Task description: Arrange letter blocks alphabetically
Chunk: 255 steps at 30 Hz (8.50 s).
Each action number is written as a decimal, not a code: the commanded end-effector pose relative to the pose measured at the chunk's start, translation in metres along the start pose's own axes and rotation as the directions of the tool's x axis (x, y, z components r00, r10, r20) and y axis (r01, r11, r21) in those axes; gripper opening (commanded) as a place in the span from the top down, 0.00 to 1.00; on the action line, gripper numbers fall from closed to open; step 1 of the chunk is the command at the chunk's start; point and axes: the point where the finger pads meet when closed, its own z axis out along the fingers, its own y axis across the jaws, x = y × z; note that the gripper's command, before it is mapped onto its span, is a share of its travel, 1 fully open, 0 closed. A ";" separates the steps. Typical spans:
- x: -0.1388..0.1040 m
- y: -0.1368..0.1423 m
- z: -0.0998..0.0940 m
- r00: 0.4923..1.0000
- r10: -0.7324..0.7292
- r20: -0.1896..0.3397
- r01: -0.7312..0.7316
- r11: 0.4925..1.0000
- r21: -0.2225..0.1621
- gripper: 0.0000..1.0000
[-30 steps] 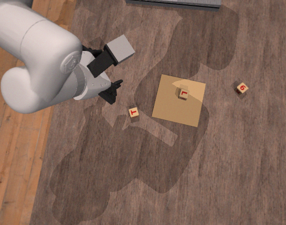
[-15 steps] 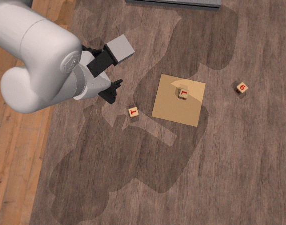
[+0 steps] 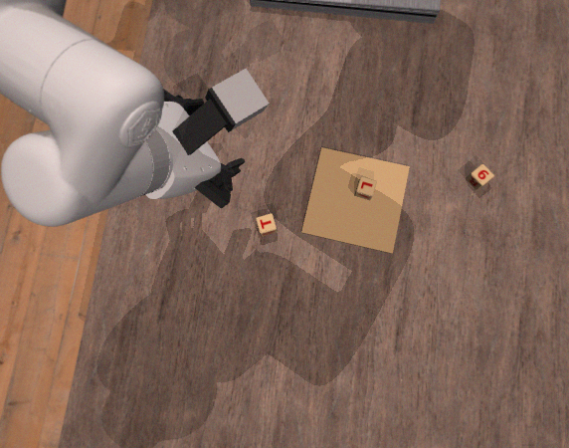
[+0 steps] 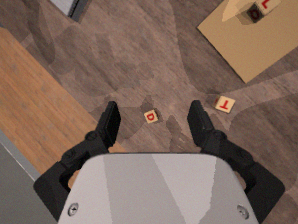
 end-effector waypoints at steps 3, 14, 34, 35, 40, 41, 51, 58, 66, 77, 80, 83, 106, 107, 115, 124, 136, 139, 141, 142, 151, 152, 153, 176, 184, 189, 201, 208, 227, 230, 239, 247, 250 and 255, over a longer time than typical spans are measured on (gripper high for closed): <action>-0.006 -0.003 -0.004 0.993 -0.073 0.088 0.077 0.996 -0.042 0.00; -0.015 -0.012 -0.011 0.941 -0.203 0.271 0.231 0.970 -0.076 0.00; -0.020 -0.032 -0.025 0.748 -0.367 0.554 0.441 0.897 0.000 0.00; -0.020 -0.033 -0.025 0.733 -0.375 0.567 0.450 0.893 0.008 0.00; -0.020 -0.034 -0.026 0.726 -0.379 0.574 0.454 0.891 0.013 0.00; -0.020 -0.034 -0.026 0.726 -0.379 0.574 0.454 0.891 0.013 0.00; -0.020 -0.034 -0.026 0.726 -0.379 0.574 0.454 0.891 0.013 0.00; -0.019 -0.034 -0.026 0.724 -0.382 0.574 0.457 0.889 0.015 0.00; -0.016 -0.026 -0.024 0.672 -0.474 0.569 0.531 0.844 0.076 0.00; -0.006 -0.006 -0.019 0.506 -0.683 0.527 0.692 0.686 0.225 0.00; -0.004 -0.001 -0.017 0.455 -0.730 0.510 0.726 0.636 0.262 0.00; -0.002 0.002 -0.016 0.420 -0.760 0.497 0.747 0.600 0.286 0.00; 0.020 0.038 -0.003 -0.027 -0.961 0.276 0.858 0.119 0.500 0.00; 0.021 0.040 -0.002 -0.048 -0.963 0.264 0.857 0.096 0.507 0.00; 0.029 0.052 0.003 -0.209 -0.964 0.163 0.832 -0.088 0.547 0.00; 0.038 0.064 0.009 -0.371 -0.927 0.050 0.774 -0.279 0.568 0.00; 0.051 0.080 0.017 -0.572 -0.813 -0.111 0.641 -0.527 0.559 0.00; 0.054 0.083 0.019 -0.610 -0.779 -0.144 0.605 -0.575 0.551 0.00; 0.056 0.086 0.020 -0.638 -0.751 -0.170 0.575 -0.612 0.543 0.00; 0.058 0.087 0.021 -0.652 -0.736 -0.183 0.560 -0.630 0.539 0.00; 0.067 0.097 0.027 -0.745 -0.604 -0.282 0.427 -0.757 0.494 0.00; 0.067 0.097 0.027 -0.745 -0.604 -0.282 0.427 -0.757 0.494 0.00; 0.070 0.100 0.030 -0.773 -0.551 -0.315 0.375 -0.797 0.473 0.00; 0.096 0.125 0.048 -0.857 -0.078 -0.509 -0.061 -0.966 0.251 0.00; 0.106 0.133 0.055 -0.831 0.106 -0.547 -0.222 -0.964 0.150 0.00; 0.112 0.137 0.059 -0.802 0.209 -0.559 -0.309 -0.947 0.090 0.00; 0.126 0.148 0.070 -0.684 0.466 -0.561 -0.521 -0.850 -0.071 0.00; 0.132 0.152 0.075 -0.619 0.561 -0.549 -0.597 -0.791 -0.136 0.00; 0.134 0.153 0.076 -0.603 0.583 -0.545 -0.613 -0.775 -0.151 0.37; 0.134 0.153 0.076 -0.603 0.583 -0.545 -0.613 -0.775 -0.151 0.37; 0.134 0.153 0.076 -0.603 0.583 -0.545 -0.613 -0.775 -0.151 0.37; 0.134 0.153 0.076 -0.603 0.583 -0.545 -0.613 -0.775 -0.151 0.37; 0.134 0.153 0.076 -0.603 0.583 -0.545 -0.613 -0.775 -0.151 0.37; 0.134 0.153 0.076 -0.603 0.583 -0.545 -0.613 -0.775 -0.151 0.37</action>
